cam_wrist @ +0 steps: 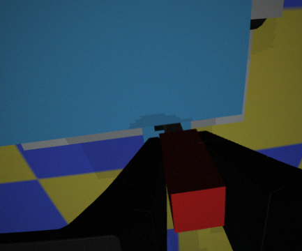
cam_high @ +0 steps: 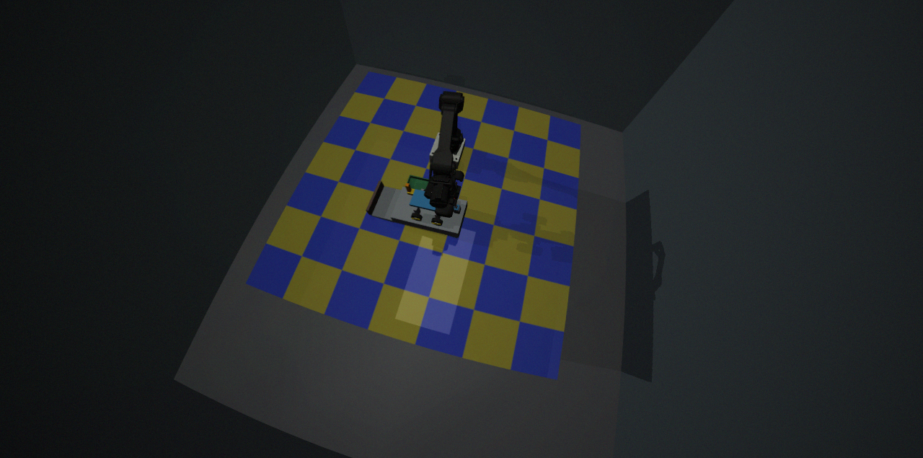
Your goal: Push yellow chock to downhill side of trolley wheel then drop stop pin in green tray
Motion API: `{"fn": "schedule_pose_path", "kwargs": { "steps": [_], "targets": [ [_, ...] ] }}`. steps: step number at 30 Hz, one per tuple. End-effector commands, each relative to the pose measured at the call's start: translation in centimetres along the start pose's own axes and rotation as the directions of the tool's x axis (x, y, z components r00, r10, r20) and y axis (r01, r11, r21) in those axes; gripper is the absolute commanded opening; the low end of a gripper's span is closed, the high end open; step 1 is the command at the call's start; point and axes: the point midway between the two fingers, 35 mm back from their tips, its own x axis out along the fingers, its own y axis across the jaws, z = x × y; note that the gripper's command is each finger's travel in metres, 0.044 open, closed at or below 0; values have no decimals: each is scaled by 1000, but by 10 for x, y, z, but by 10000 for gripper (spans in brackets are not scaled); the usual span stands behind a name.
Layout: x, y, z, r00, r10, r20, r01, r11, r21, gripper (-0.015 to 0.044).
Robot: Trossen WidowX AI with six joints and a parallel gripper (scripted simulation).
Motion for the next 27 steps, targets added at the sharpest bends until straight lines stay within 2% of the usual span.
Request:
{"fn": "schedule_pose_path", "kwargs": {
  "steps": [1, 27],
  "targets": [
    [-5, 0, -1, 1000, 3, -4, -3, 1000, -3, 0],
    [-24, 0, -3, 1000, 3, -4, -3, 1000, -3, 0]
  ]
}}
